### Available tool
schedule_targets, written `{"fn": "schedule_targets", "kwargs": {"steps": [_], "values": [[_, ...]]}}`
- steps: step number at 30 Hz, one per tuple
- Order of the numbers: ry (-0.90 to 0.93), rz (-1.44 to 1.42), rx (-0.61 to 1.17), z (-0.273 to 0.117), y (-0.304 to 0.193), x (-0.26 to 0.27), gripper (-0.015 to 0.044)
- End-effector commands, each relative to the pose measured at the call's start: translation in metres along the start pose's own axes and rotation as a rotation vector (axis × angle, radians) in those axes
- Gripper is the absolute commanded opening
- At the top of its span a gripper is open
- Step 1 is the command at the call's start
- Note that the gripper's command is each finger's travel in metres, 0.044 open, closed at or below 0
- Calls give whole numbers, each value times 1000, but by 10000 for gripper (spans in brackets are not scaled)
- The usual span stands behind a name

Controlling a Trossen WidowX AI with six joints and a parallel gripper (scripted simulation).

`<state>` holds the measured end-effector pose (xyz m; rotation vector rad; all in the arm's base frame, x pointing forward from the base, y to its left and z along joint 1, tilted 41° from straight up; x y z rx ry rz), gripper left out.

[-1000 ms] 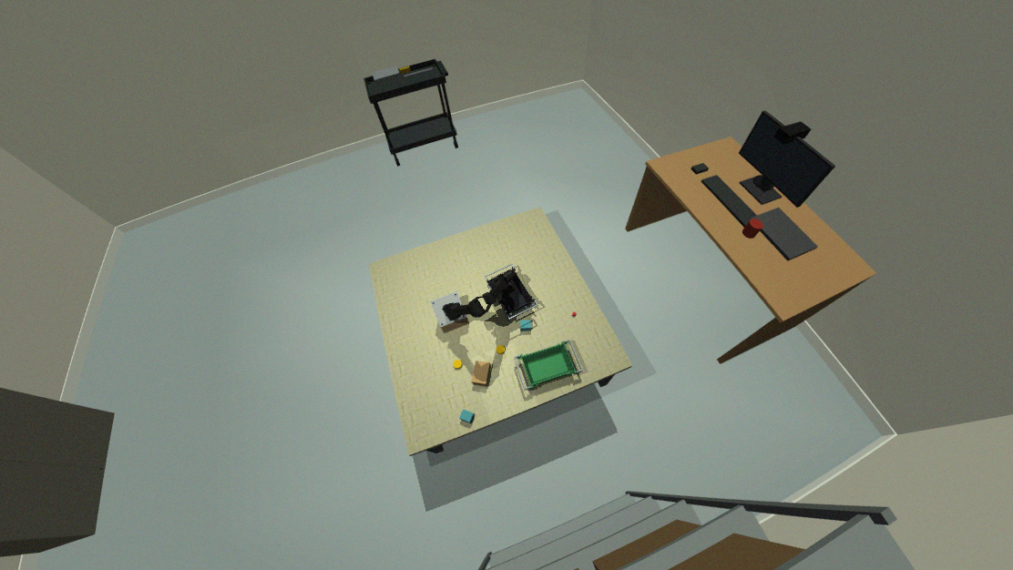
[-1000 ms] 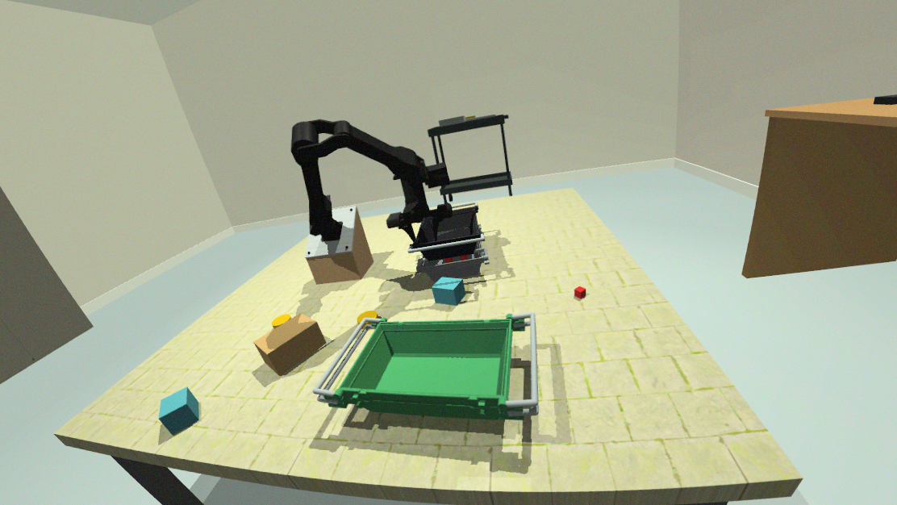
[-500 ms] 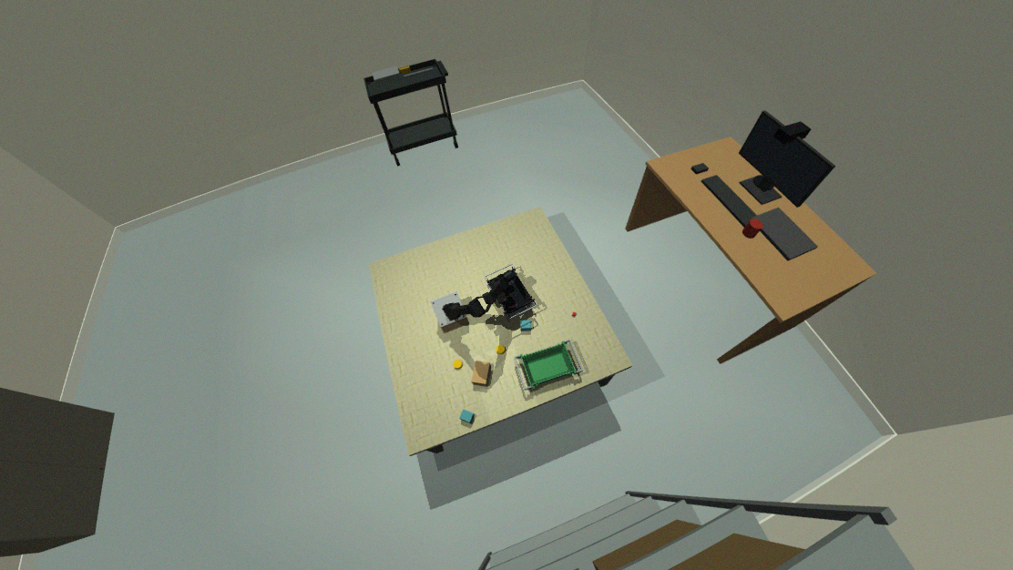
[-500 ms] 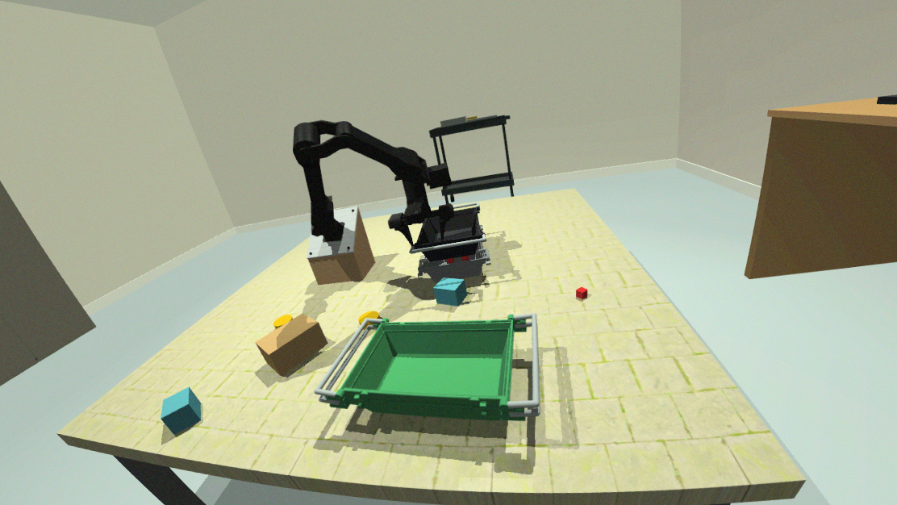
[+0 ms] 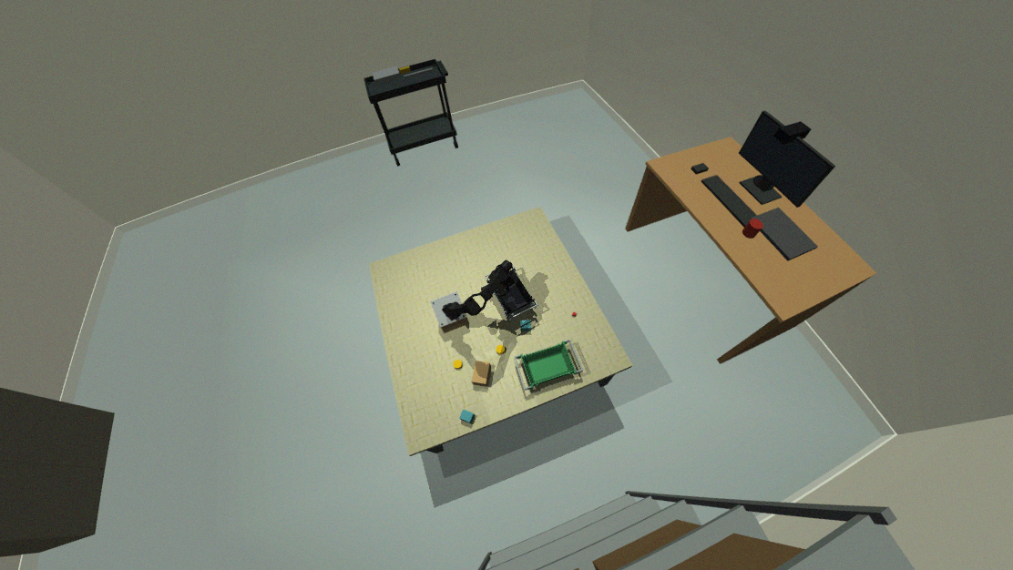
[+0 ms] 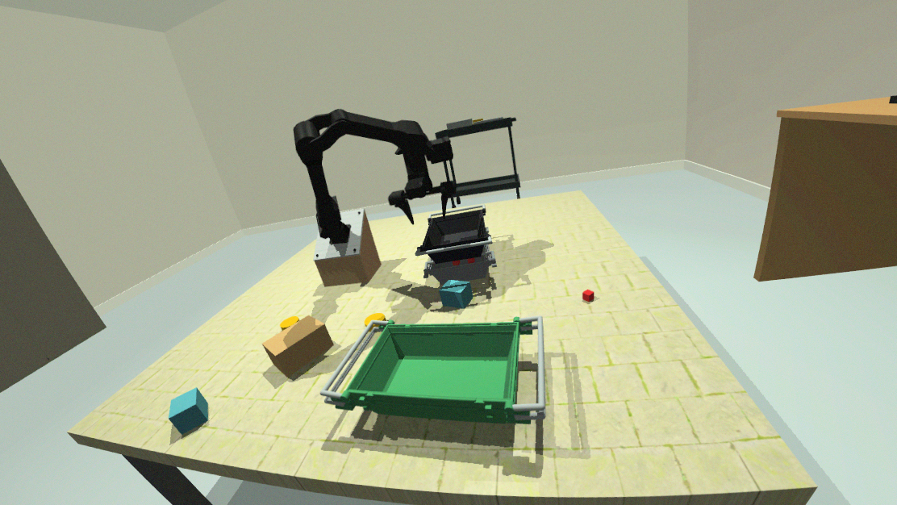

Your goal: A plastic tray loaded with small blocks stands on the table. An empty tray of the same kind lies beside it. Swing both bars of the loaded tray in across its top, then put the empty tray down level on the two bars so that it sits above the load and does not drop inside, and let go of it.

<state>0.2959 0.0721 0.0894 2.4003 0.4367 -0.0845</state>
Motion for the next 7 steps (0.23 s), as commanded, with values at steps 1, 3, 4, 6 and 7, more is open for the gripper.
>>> {"fn": "schedule_targets", "kwargs": {"steps": [1, 3, 4, 6, 7], "values": [[9, 9, 4, -30, 2, -3, 440], [9, 9, 3, -35, 2, -4, 440], [9, 9, 3, -35, 2, -4, 440], [10, 2, 0, -30, 0, -5, 440], [8, 7, 2, -34, 0, -11, 440]]}}
Point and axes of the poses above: the point midway between the two fingers, 35 mm back from their tips, its own z axis out along the fingers, its own x axis across the jaws, y = z × x, the point moved 6 cm from there along -z, back along the fingers, and after that the axes turned 11 degrees about -z, right-handed, at the moved point
